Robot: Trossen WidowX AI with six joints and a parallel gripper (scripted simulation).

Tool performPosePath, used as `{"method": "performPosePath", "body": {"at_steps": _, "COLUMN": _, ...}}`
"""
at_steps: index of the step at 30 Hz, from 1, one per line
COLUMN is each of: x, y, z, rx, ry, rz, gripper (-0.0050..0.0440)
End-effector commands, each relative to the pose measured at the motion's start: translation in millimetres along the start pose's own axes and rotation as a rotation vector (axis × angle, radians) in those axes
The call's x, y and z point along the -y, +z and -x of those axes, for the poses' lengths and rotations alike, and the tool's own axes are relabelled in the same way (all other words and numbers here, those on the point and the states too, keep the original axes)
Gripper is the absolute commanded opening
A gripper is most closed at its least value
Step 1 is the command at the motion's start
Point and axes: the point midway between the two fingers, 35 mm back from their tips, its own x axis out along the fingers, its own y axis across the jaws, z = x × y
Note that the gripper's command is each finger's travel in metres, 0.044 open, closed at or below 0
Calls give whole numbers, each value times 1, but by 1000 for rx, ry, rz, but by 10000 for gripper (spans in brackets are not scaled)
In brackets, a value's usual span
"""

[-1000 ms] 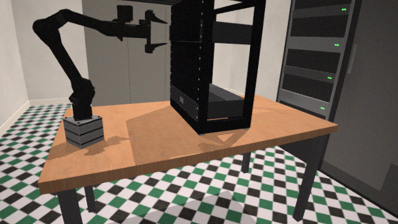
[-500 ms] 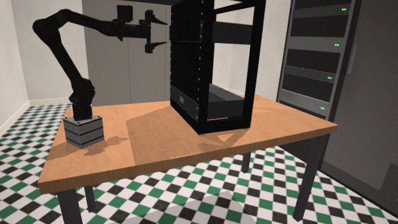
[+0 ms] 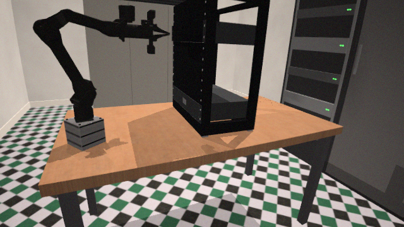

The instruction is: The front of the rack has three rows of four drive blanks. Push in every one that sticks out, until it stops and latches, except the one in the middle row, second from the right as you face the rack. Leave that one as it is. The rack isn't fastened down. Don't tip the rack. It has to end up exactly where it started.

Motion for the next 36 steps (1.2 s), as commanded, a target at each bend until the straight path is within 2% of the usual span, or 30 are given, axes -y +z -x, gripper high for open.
{"method": "performPosePath", "body": {"at_steps": 1, "x": -9, "y": 1, "z": 2, "rx": -2, "ry": 22, "rz": -17, "gripper": 0}}
{"method": "performPosePath", "body": {"at_steps": 18, "x": -9, "y": 1, "z": 2, "rx": -2, "ry": 22, "rz": -17, "gripper": 0}}
{"method": "performPosePath", "body": {"at_steps": 27, "x": 8, "y": 5, "z": 0, "rx": -2, "ry": 22, "rz": -17, "gripper": 0}}
{"method": "performPosePath", "body": {"at_steps": 32, "x": 8, "y": 5, "z": -8, "rx": -2, "ry": 22, "rz": -17, "gripper": 0}}
{"method": "performPosePath", "body": {"at_steps": 36, "x": 8, "y": 5, "z": -29, "rx": -2, "ry": 22, "rz": -17, "gripper": 0}}
